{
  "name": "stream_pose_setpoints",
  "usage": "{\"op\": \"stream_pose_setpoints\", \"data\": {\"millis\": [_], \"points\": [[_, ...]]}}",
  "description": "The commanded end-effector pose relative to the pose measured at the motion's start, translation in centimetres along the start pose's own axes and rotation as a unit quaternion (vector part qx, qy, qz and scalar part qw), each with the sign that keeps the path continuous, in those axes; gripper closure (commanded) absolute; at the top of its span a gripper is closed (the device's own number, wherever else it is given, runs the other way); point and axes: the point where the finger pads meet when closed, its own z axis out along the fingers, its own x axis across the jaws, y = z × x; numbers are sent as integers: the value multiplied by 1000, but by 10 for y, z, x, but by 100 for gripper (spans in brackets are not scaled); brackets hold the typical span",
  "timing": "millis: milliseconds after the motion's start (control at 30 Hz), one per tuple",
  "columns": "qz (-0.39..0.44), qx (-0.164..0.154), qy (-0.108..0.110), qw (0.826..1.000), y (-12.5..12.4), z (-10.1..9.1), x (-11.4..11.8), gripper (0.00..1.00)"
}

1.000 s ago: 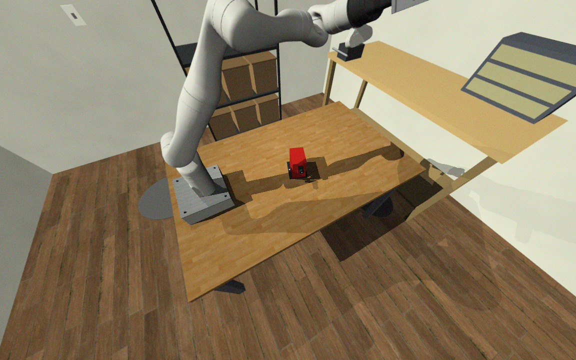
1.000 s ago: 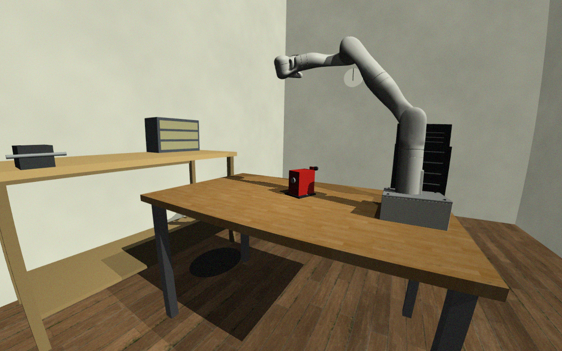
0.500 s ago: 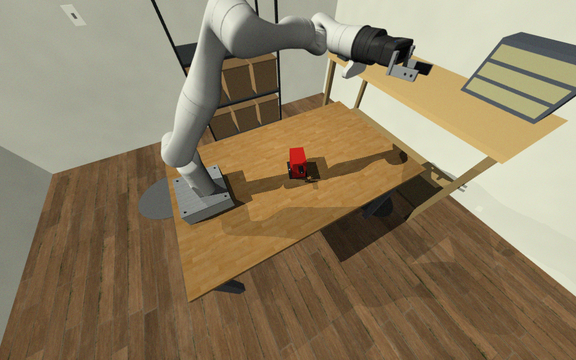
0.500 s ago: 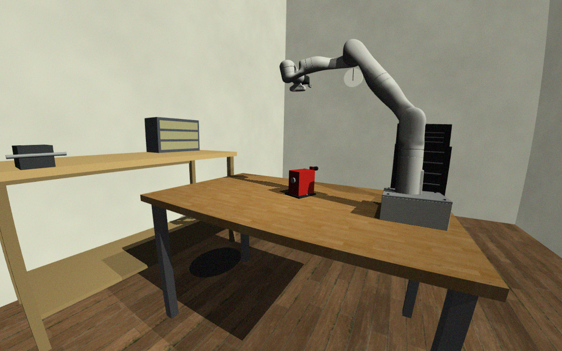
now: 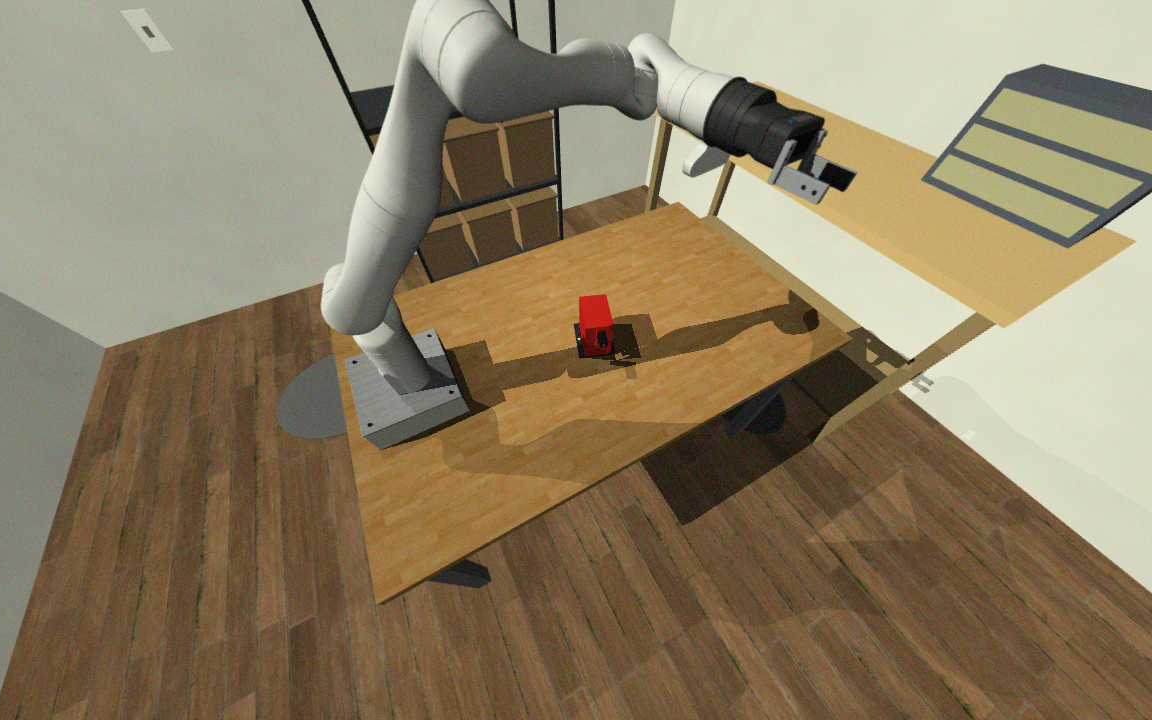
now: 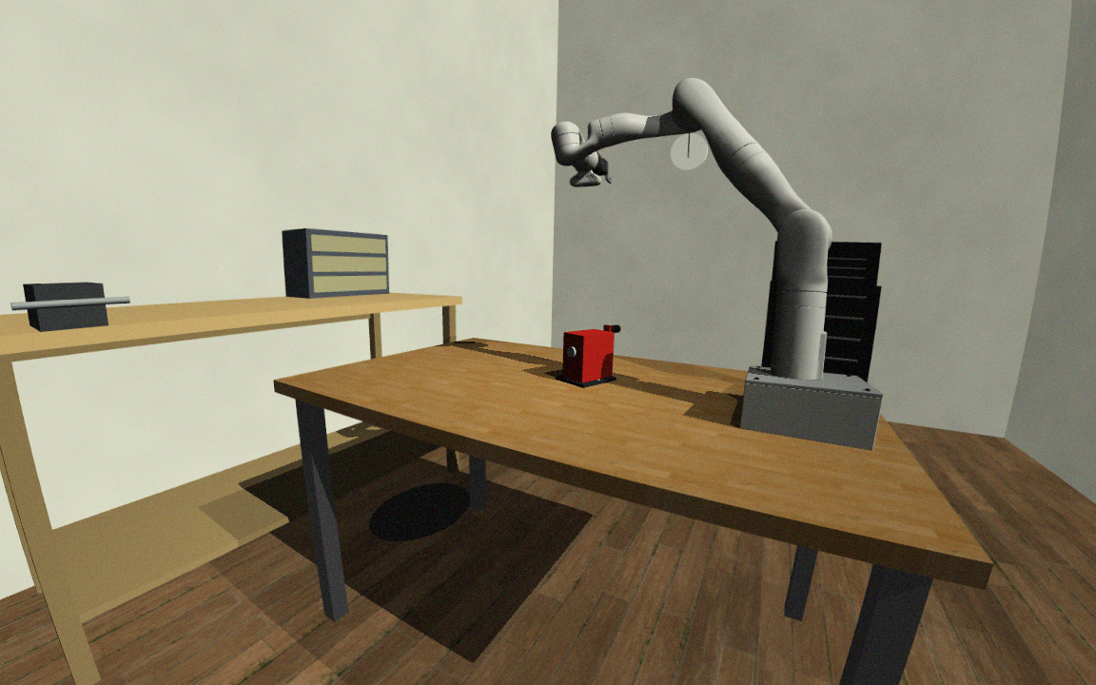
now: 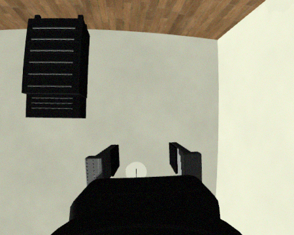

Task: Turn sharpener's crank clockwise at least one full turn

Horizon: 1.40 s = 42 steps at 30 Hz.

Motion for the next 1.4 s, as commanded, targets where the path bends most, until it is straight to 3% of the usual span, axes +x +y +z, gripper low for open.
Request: {"op": "stream_pose_setpoints", "data": {"millis": [0,67,100,333,367,600,633,900,933,1167,1200,1367], "points": [[3,5,-1,1000,-2,3,-3,0],[3,5,-1,1000,-2,3,-3,0],[-1,23,0,1000,-15,5,-5,0],[-1,23,0,1000,-15,5,-5,0],[-4,40,1,999,-28,7,-7,0],[-4,40,1,999,-28,7,-7,0],[-7,59,1,998,-42,9,-9,0],[-7,59,1,998,-42,9,-9,0],[-10,77,1,997,-55,10,-12,0],[-10,77,1,997,-55,10,-12,0],[-12,96,1,995,-69,11,-15,0],[-12,96,1,995,-69,11,-15,0]]}}
